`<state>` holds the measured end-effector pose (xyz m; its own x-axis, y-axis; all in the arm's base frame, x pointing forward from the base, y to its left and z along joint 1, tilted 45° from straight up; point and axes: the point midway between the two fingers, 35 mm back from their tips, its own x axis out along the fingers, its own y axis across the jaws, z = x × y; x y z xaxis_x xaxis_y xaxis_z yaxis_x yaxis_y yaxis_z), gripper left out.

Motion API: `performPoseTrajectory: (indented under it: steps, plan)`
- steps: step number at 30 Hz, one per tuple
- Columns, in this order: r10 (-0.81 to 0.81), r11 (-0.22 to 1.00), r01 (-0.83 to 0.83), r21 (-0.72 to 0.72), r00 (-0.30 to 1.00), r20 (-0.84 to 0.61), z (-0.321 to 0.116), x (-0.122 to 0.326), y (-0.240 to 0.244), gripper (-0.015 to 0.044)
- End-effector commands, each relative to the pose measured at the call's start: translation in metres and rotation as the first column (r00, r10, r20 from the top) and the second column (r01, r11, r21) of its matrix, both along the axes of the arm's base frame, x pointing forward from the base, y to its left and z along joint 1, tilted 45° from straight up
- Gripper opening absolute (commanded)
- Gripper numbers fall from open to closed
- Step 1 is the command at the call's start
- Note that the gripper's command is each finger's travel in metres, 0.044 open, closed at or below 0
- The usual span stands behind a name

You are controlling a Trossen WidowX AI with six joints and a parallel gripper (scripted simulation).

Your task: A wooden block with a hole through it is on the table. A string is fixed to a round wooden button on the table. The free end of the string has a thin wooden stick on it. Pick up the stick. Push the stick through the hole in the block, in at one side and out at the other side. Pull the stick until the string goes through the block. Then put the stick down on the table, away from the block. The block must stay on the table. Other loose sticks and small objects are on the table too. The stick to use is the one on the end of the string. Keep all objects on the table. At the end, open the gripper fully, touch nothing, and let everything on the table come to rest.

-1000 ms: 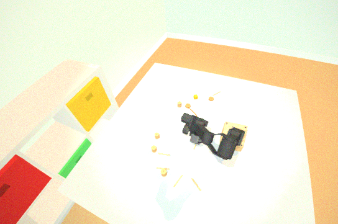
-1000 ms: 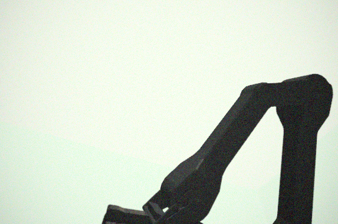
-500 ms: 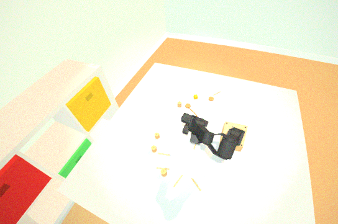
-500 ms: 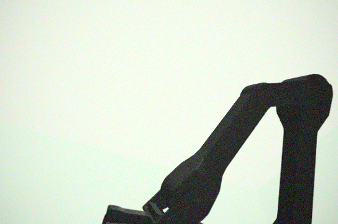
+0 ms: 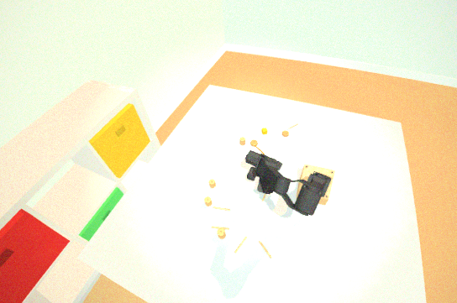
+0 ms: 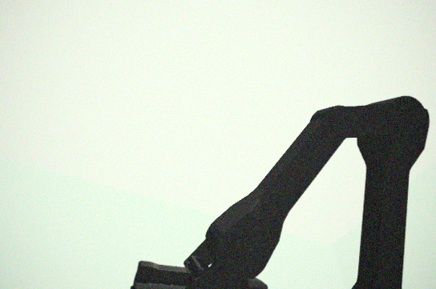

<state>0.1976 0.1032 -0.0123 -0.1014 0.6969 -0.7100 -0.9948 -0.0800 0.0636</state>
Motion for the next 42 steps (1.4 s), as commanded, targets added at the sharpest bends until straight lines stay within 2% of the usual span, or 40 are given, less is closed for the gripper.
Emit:
performPoseTrajectory:
  steps: [1, 42]
  plan:
    - [0.001, 1.0, -0.001, -0.004, 1.0, 0.017, 0.005, 0.005, -0.005, 0.0]
    - [-0.001, 1.0, 0.001, 0.001, 1.0, 0.002, 0.034, 0.005, -0.033, 0.0]
